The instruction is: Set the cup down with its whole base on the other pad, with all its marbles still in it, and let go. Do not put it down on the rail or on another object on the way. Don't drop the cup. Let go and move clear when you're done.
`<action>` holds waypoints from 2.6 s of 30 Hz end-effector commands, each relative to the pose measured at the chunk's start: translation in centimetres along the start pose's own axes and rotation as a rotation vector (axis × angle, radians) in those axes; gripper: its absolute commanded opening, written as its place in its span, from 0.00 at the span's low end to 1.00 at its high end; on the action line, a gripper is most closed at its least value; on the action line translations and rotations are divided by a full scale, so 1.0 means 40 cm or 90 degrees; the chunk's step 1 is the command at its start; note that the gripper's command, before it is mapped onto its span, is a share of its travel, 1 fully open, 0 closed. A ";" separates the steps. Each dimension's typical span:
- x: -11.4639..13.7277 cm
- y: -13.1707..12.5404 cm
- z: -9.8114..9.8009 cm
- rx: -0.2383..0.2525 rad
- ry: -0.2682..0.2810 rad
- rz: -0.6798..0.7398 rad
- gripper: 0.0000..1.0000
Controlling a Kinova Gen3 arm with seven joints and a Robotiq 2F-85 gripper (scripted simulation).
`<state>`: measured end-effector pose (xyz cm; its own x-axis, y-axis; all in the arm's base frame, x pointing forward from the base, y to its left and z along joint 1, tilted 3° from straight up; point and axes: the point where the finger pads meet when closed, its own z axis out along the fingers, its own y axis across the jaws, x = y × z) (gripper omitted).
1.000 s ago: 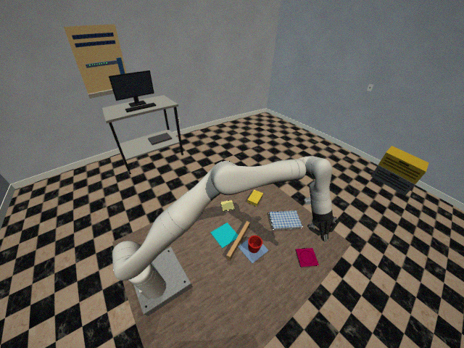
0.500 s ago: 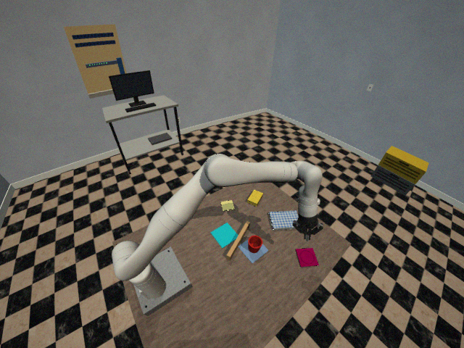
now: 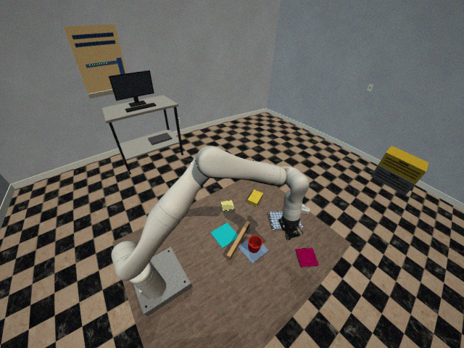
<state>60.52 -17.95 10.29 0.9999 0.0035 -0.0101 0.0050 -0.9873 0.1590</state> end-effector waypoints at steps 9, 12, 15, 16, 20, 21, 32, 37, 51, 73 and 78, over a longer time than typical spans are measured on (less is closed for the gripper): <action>-0.088 -0.128 0.031 0.055 -0.017 0.257 0.00; -0.112 -0.157 0.040 0.068 -0.025 0.328 0.00; -0.120 -0.166 0.043 0.071 -0.028 0.351 0.00; -0.127 -0.174 0.046 0.075 -0.031 0.373 0.00; -0.156 -0.205 0.055 0.087 -0.043 0.455 0.00; -0.162 -0.212 0.057 0.089 -0.045 0.474 0.00; -0.210 -0.258 0.070 0.104 -0.067 0.608 0.00; -0.227 -0.274 0.074 0.108 -0.075 0.655 0.00; -0.243 -0.287 0.077 0.111 -0.083 0.697 0.00; -0.243 -0.287 0.077 0.111 -0.083 0.697 1.00; -0.243 -0.287 0.077 0.111 -0.083 0.697 1.00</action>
<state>50.65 -7.12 5.43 0.4546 -0.8889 -0.0561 -0.8901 -0.4557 0.0062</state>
